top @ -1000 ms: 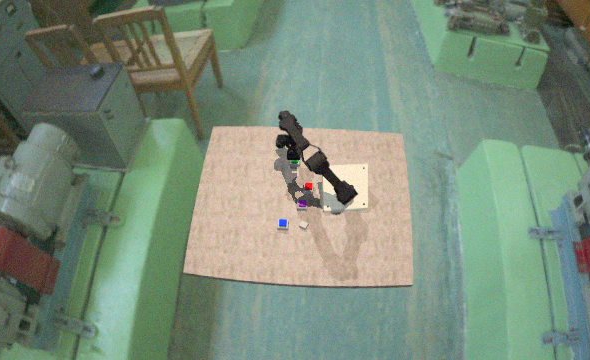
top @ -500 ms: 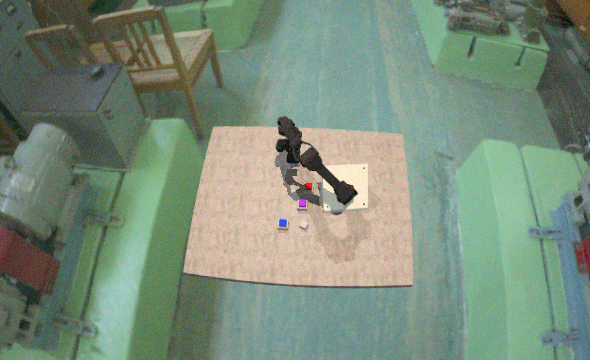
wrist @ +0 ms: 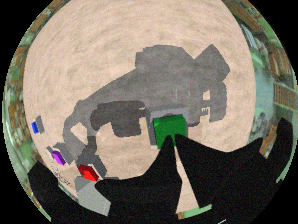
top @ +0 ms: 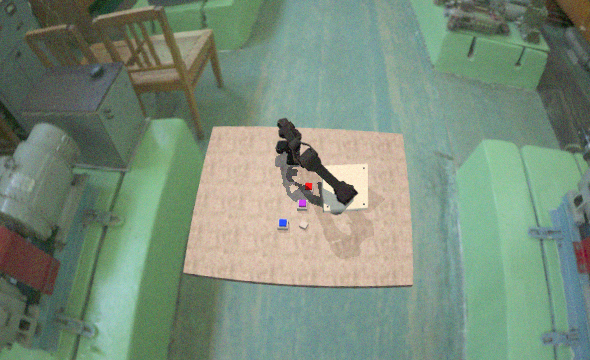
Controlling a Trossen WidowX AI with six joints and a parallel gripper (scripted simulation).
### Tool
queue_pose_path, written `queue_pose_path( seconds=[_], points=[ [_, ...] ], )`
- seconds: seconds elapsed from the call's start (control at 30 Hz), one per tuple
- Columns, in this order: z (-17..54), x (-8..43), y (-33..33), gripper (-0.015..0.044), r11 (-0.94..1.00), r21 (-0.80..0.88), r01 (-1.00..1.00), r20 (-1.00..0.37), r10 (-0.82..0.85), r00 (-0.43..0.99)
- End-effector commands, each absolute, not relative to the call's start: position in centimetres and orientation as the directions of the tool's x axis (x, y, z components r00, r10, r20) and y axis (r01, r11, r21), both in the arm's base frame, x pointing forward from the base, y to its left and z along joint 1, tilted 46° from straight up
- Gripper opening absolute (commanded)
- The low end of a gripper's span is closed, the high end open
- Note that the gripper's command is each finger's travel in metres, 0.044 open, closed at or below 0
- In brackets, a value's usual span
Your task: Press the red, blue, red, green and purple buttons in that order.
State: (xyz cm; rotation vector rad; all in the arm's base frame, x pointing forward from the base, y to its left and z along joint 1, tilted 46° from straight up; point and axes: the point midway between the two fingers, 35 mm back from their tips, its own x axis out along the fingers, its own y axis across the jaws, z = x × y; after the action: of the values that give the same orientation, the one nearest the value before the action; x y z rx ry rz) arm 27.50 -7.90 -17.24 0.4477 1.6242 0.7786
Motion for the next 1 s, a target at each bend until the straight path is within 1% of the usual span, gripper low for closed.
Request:
queue_pose_path(
  seconds=[0.0,0.8,0.97],
  points=[
    [-17.7,27.4,-7.5,0.002,0.699,0.704,-0.127,-0.708,0.676,-0.203],
    [-18.3,27.2,-6.8,0.002,0.699,0.704,-0.127,-0.708,0.677,-0.203],
    [-15.9,27.9,-9.2,0.002,0.7,0.703,-0.127,-0.709,0.675,-0.203]
  ],
)
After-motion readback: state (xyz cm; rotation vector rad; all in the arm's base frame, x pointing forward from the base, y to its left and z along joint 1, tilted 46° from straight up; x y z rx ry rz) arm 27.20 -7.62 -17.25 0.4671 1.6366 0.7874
